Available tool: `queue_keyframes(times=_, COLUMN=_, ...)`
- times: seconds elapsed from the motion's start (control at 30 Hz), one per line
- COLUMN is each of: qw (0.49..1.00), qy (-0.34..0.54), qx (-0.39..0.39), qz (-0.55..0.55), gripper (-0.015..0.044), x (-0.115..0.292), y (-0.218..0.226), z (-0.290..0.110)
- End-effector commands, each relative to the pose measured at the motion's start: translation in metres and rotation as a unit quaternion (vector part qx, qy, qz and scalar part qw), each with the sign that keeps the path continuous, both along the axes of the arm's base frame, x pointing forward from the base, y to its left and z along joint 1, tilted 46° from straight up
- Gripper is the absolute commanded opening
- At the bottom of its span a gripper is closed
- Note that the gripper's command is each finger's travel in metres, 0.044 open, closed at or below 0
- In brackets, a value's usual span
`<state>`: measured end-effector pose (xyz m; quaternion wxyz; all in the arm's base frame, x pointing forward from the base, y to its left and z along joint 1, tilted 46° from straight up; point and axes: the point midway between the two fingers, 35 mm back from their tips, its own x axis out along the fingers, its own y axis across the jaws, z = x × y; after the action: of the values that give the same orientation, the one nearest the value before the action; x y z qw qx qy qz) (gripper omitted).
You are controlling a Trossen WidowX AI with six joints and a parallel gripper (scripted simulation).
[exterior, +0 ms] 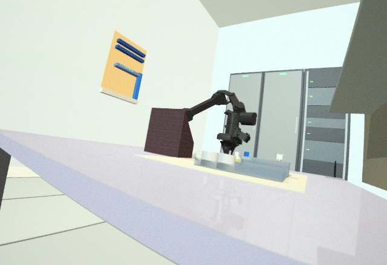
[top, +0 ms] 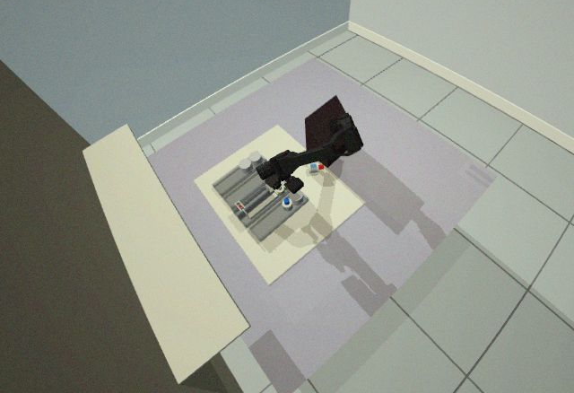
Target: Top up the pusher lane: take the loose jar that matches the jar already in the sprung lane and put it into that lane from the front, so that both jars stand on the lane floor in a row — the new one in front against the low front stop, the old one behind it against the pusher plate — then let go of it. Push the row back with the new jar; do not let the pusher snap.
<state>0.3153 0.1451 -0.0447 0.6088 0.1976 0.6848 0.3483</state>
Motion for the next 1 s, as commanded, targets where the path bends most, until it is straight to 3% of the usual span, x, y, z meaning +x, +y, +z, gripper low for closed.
queue_keyframes(times=0.0, qw=1.0, qy=-0.007, qx=0.005, qz=-0.002, gripper=0.0, x=0.0036, y=0.0022, z=0.0007)
queue_keyframes(times=0.97, qw=1.0, qy=-0.007, qx=0.005, qz=-0.002, gripper=0.0, x=-0.0011, y=0.0028, z=-0.0016)
